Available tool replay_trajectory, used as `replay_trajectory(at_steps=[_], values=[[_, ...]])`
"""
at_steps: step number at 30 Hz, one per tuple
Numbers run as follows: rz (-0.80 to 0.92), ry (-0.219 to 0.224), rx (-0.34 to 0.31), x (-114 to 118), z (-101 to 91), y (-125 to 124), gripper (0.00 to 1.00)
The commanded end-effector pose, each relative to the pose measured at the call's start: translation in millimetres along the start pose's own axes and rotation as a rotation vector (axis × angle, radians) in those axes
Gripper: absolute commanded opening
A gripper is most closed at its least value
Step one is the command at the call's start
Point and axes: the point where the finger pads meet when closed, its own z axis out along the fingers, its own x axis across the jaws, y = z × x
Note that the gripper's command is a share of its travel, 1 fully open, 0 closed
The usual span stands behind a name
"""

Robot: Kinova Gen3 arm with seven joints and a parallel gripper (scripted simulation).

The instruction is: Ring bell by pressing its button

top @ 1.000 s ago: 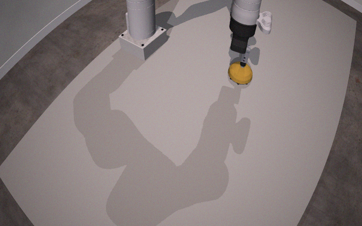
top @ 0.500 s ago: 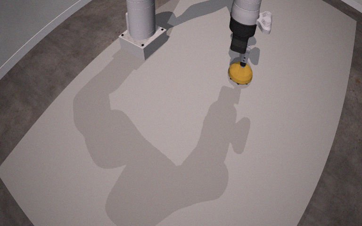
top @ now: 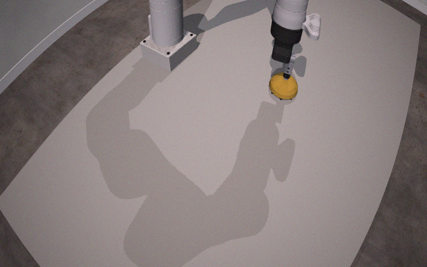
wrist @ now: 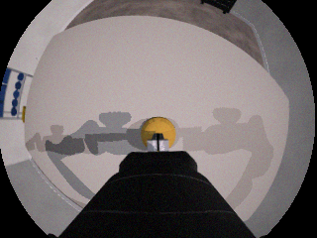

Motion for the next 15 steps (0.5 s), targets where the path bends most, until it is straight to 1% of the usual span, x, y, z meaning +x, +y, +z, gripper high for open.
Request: replay_trajectory(at_steps=[1, 15], values=[[0.0, 0.0, 0.001, 0.0, -0.4, -0.4, 0.17], [0.0, 0.0, 0.001, 0.0, 9.4, -0.4, 0.17]])
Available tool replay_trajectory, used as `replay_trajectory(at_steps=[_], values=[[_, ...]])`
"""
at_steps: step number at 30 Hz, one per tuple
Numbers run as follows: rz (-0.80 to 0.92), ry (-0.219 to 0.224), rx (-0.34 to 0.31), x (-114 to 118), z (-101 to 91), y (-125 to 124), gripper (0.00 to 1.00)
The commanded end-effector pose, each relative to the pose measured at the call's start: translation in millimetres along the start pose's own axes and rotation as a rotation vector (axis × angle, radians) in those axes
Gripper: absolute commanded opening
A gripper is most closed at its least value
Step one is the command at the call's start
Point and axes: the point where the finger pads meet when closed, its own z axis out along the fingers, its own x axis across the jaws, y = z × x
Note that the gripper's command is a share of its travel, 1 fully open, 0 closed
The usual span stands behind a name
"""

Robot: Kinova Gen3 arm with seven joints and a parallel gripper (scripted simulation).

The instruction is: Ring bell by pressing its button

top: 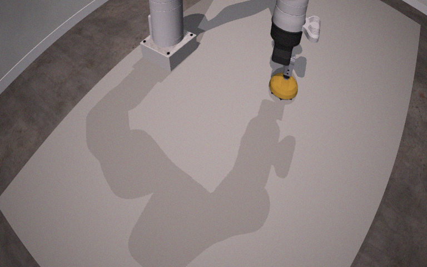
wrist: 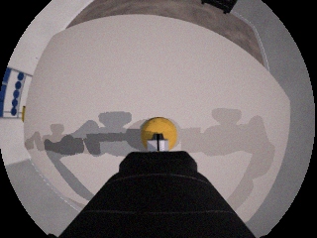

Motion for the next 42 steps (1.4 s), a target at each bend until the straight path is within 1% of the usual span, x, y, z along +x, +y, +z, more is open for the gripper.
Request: replay_trajectory(at_steps=[1, 36, 42], values=[[0.003, 0.001, -0.001, 1.5, 1.0, 0.6, 0.17], [0.003, 0.001, -0.001, 1.5, 1.0, 0.6, 0.17], [0.003, 0.001, -0.001, 1.5, 4.6, 0.6, 0.17]])
